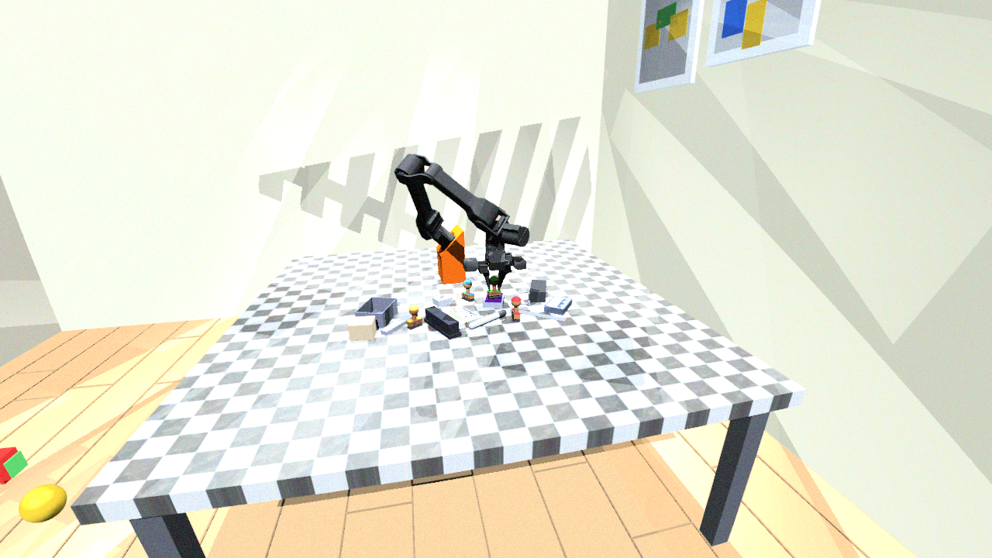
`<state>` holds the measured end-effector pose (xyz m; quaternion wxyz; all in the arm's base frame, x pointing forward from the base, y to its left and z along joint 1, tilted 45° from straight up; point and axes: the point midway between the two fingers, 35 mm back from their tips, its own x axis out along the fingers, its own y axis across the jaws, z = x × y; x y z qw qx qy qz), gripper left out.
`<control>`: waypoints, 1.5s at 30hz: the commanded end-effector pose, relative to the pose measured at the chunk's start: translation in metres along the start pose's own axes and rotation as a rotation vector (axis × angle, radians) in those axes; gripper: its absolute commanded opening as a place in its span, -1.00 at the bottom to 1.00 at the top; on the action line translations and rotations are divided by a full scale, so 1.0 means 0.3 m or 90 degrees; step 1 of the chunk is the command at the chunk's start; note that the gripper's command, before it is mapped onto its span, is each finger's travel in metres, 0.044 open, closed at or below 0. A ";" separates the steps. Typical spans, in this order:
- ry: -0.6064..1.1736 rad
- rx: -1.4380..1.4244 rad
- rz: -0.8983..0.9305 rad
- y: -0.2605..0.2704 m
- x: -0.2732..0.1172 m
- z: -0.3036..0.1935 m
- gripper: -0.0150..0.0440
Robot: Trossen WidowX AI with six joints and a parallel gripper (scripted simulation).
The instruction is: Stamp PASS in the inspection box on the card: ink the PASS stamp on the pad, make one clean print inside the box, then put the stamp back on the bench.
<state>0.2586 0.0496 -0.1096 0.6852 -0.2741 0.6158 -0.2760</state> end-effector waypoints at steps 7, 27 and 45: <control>0.000 -0.001 -0.003 -0.001 0.011 -0.002 -0.49; 0.000 -0.001 -0.003 -0.001 0.020 -0.002 -0.49; 0.000 -0.001 -0.003 -0.001 0.023 -0.002 -0.49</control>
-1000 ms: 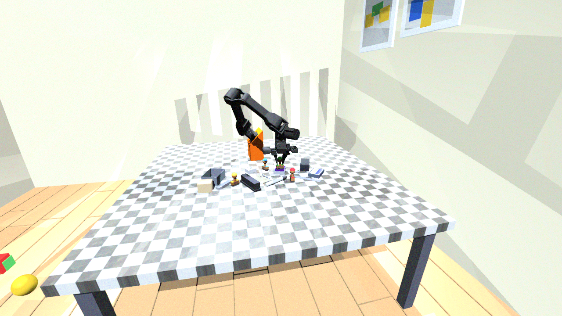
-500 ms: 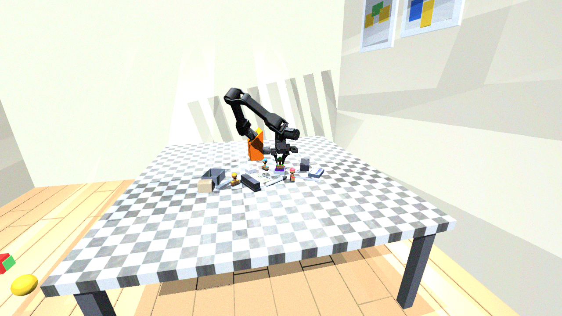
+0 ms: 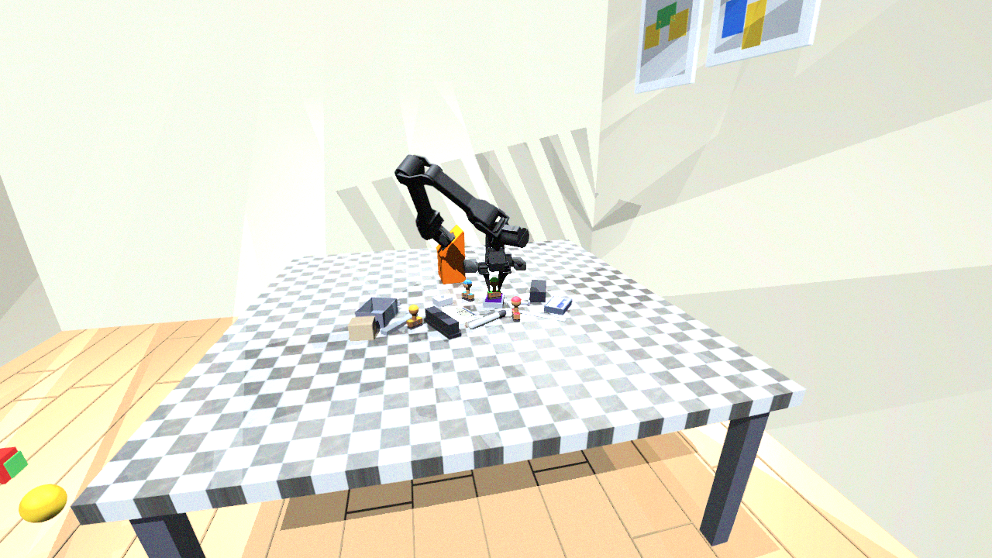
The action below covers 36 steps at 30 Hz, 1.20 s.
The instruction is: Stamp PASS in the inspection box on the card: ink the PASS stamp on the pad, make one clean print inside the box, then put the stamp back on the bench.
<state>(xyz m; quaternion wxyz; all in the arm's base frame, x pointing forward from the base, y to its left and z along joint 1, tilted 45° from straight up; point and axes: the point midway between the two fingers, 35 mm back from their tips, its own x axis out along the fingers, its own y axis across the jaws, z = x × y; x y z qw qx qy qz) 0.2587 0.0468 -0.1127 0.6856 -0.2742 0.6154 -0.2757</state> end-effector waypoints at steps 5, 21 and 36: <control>0.001 -0.001 -0.003 -0.002 0.012 -0.001 -0.49; 0.001 -0.001 -0.003 -0.002 0.012 -0.001 -0.49; 0.001 -0.001 -0.003 -0.002 -0.005 -0.001 -0.49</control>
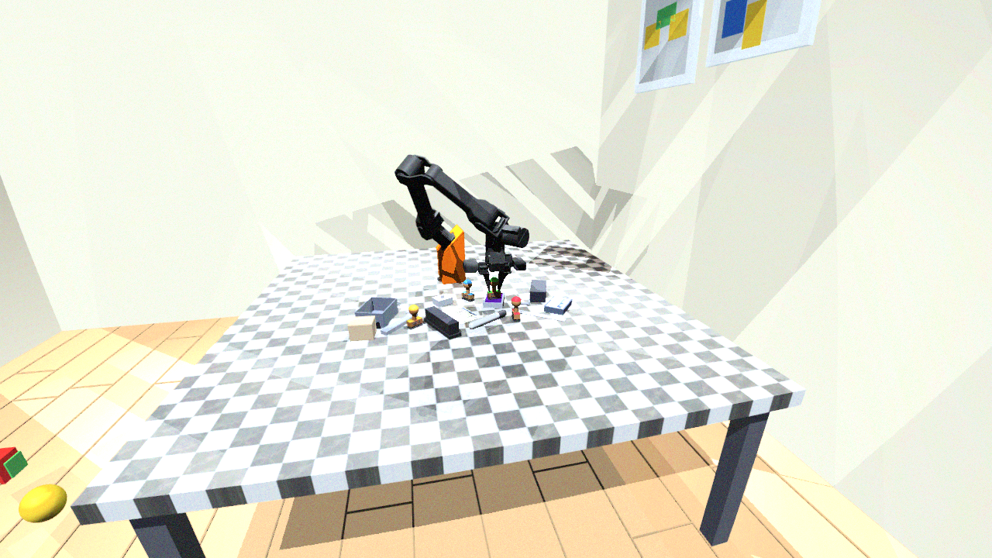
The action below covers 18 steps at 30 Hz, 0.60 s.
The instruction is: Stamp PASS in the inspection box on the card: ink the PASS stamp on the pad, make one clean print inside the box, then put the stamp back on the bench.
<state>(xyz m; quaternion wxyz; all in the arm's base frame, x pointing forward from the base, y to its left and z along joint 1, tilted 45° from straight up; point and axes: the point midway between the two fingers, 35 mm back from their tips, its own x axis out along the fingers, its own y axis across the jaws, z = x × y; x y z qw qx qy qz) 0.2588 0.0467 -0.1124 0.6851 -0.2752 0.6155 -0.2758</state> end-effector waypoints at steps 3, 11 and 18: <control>0.001 0.000 -0.002 -0.001 -0.009 -0.001 -0.49; 0.001 0.000 -0.002 -0.001 -0.023 -0.001 -0.49; 0.001 0.000 -0.002 -0.001 -0.032 -0.001 -0.49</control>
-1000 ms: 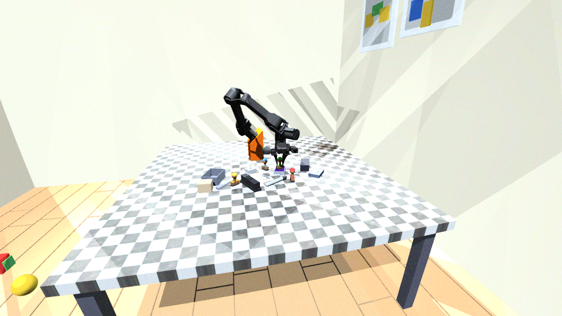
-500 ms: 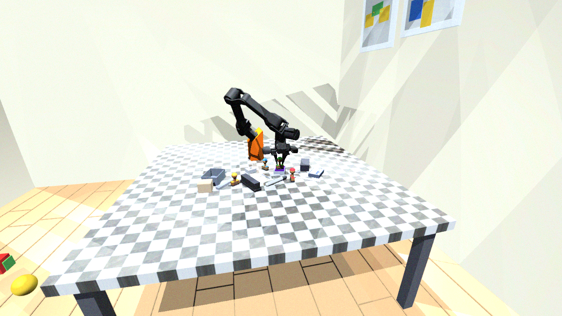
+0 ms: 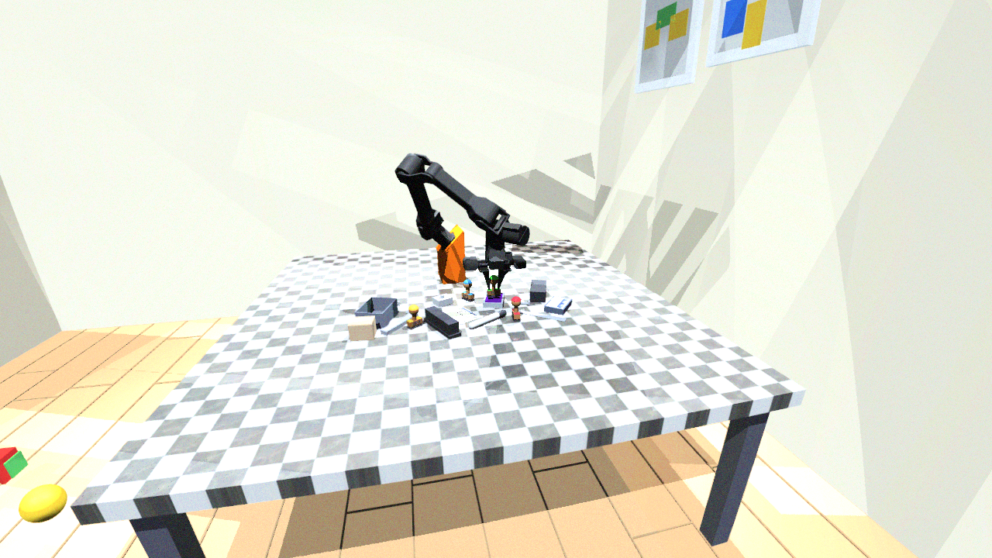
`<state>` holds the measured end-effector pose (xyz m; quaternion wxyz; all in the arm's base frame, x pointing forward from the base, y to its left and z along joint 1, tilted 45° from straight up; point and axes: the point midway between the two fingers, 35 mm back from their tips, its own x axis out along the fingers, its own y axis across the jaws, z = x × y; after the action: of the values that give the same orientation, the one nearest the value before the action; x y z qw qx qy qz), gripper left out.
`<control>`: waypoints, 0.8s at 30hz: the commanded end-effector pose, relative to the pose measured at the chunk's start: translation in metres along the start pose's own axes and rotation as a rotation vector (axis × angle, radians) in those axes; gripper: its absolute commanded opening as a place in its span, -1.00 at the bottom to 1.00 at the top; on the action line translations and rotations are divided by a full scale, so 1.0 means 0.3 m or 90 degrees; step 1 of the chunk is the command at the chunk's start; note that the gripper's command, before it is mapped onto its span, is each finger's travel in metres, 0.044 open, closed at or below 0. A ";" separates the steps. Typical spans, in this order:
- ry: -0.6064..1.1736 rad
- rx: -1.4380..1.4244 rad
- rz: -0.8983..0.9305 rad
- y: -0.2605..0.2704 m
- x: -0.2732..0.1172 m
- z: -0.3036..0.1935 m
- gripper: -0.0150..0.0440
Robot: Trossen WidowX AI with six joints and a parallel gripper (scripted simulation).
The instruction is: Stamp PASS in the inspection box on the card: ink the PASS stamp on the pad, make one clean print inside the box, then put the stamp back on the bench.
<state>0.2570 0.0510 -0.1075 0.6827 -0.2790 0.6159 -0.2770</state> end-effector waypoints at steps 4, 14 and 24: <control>0.000 0.003 0.004 0.001 -0.030 0.004 -0.49; 0.000 0.003 0.005 0.001 -0.083 0.006 -0.49; 0.000 0.003 0.005 -0.001 -0.137 0.005 -0.49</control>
<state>0.2533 0.0738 -0.0851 0.6799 -0.2806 0.6182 -0.2772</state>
